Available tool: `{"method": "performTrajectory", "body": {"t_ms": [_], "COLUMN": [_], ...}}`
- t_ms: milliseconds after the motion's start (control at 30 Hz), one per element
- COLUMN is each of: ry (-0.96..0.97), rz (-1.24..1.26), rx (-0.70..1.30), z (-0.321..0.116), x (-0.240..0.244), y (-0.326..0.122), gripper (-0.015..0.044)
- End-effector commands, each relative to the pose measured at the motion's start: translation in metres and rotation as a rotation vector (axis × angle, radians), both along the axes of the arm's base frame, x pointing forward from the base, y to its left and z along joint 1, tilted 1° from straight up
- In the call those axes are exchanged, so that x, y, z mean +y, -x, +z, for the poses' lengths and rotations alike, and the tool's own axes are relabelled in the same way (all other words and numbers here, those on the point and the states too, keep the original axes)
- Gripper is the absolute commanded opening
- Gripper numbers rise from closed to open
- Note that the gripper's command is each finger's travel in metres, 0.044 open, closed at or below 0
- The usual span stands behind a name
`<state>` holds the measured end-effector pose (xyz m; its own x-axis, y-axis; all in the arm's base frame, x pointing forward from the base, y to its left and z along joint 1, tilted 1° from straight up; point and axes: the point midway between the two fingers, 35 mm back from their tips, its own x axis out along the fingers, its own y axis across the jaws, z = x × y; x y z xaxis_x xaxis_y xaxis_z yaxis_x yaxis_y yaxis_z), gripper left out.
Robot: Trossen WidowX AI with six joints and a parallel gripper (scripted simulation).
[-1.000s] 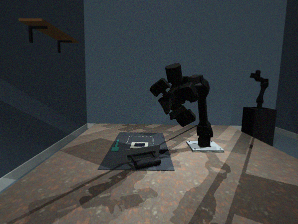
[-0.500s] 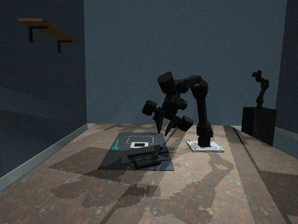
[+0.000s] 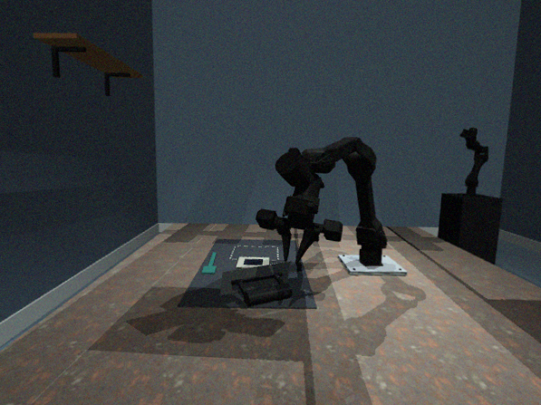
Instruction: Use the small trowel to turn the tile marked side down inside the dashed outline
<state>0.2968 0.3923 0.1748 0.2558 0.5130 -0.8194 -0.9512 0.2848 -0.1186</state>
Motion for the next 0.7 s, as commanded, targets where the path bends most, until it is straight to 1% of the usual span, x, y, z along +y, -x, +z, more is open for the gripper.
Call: {"method": "performTrajectory", "body": {"t_ms": [0,667], "ry": [0.048,0.295], "rz": [-0.109,-0.641], "rx": [0.078,0.392], "z": [-0.012,-0.054], "x": [-0.019,-0.105], "y": [0.0,0.018], "gripper": [0.01,0.01]}}
